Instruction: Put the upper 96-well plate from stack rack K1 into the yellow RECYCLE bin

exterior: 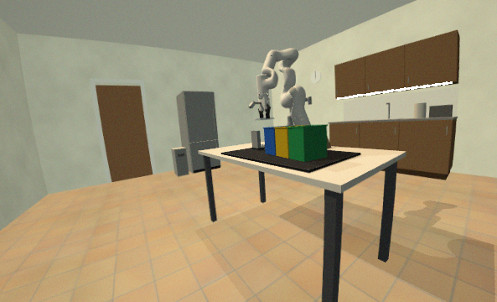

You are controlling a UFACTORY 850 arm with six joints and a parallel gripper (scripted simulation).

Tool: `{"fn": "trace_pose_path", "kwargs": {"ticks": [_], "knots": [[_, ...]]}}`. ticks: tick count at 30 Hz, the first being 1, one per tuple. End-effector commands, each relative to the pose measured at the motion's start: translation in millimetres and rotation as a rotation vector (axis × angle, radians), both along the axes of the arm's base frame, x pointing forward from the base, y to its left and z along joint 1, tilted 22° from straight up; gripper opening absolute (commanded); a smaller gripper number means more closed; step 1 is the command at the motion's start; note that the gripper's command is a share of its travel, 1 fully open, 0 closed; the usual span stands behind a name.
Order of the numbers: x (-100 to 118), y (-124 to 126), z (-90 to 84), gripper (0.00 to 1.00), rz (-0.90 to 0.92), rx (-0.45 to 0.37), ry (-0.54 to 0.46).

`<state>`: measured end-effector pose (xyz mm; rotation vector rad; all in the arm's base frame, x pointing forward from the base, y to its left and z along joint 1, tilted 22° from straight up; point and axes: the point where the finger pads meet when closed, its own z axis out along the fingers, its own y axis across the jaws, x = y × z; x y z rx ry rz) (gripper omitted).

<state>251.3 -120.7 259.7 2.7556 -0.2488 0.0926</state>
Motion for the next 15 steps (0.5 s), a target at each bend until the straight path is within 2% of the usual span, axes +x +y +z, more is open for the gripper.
{"fn": "trace_pose_path", "kwargs": {"ticks": [1, 15], "knots": [[4.7, 14.2, -5.6, 0.00, -0.002, -0.004, -0.001], [15.0, 52.7, -22.7, 0.00, -0.002, -0.004, -0.001]]}}
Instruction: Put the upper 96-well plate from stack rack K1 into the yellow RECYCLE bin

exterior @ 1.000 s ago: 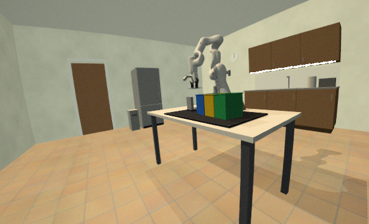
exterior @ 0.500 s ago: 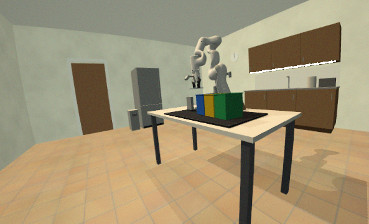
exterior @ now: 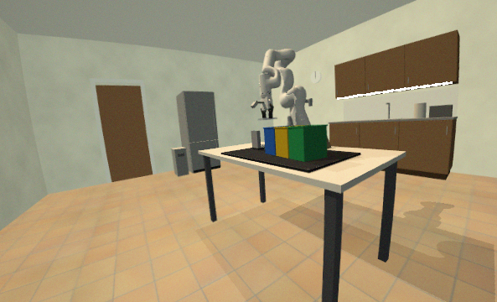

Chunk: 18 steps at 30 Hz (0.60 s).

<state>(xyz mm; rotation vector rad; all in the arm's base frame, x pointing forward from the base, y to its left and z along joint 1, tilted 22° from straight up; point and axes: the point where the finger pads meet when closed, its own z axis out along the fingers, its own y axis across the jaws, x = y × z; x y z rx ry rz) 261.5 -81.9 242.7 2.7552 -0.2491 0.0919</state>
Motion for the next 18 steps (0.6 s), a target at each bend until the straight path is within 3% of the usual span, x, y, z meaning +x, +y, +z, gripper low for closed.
{"fn": "trace_pose_path", "kwargs": {"ticks": [1, 18], "knots": [[5.5, 17.0, -7.0, 0.00, -0.001, -0.003, -0.002], [17.3, 61.4, -26.7, 0.00, -0.001, -0.003, -0.002]]}}
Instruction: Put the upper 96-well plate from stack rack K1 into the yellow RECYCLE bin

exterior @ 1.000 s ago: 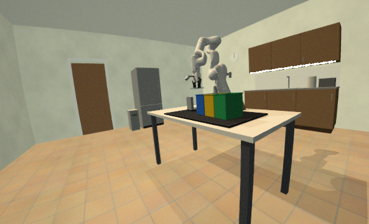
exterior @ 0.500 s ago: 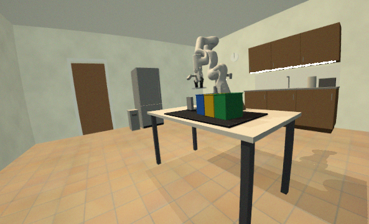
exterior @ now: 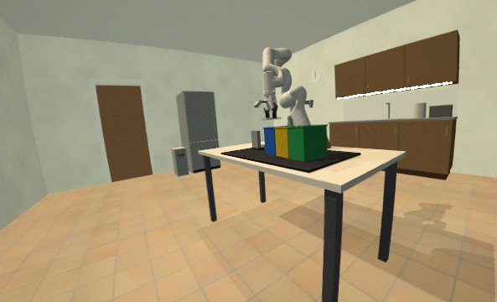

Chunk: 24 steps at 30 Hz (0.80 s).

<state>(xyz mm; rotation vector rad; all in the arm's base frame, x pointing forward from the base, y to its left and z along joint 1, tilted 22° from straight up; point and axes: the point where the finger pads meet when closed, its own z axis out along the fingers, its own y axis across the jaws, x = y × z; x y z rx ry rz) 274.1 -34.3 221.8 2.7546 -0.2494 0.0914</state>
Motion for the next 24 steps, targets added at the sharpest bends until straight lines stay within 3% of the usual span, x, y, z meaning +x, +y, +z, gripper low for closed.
{"fn": "trace_pose_path", "kwargs": {"ticks": [1, 24], "knots": [[5.5, 16.8, -7.1, 0.00, -0.001, -0.002, -0.002], [20.4, 73.2, -32.2, 0.00, -0.001, -0.002, -0.002]]}}
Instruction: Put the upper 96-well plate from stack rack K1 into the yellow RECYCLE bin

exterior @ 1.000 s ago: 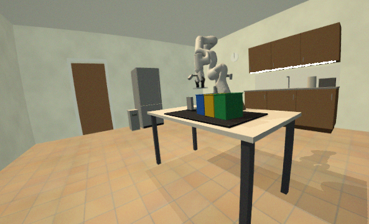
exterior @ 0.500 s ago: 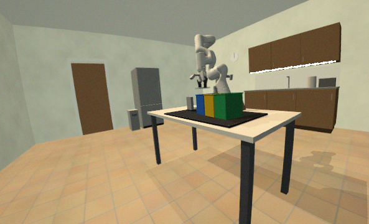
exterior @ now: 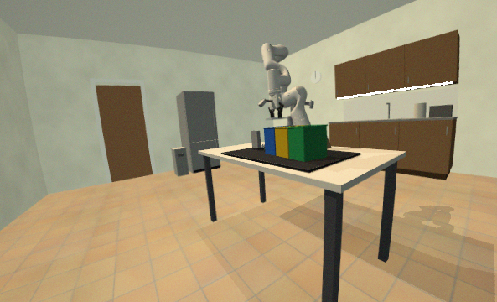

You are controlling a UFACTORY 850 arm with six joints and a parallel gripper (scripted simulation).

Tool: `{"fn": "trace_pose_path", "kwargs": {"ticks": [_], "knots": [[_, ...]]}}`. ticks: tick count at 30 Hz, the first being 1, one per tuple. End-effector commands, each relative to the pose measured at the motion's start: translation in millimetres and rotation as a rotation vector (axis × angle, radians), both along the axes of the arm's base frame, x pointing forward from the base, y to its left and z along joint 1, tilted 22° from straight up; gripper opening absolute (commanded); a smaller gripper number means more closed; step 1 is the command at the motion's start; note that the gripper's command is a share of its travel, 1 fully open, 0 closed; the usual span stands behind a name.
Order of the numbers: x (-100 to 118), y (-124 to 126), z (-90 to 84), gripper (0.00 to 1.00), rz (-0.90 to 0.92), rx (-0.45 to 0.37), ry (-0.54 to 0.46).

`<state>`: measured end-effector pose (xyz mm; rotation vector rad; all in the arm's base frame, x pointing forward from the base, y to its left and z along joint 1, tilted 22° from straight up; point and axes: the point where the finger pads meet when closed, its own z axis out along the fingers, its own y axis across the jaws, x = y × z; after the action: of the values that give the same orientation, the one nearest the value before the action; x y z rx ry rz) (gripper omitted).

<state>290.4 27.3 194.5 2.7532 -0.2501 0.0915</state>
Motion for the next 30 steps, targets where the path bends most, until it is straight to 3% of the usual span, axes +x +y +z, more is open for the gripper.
{"fn": "trace_pose_path", "kwargs": {"ticks": [1, 30], "knots": [[4.8, 14.6, -6.2, 0.00, 0.000, -0.001, -0.002], [24.4, 88.8, -39.1, 0.00, 0.000, -0.001, -0.002]]}}
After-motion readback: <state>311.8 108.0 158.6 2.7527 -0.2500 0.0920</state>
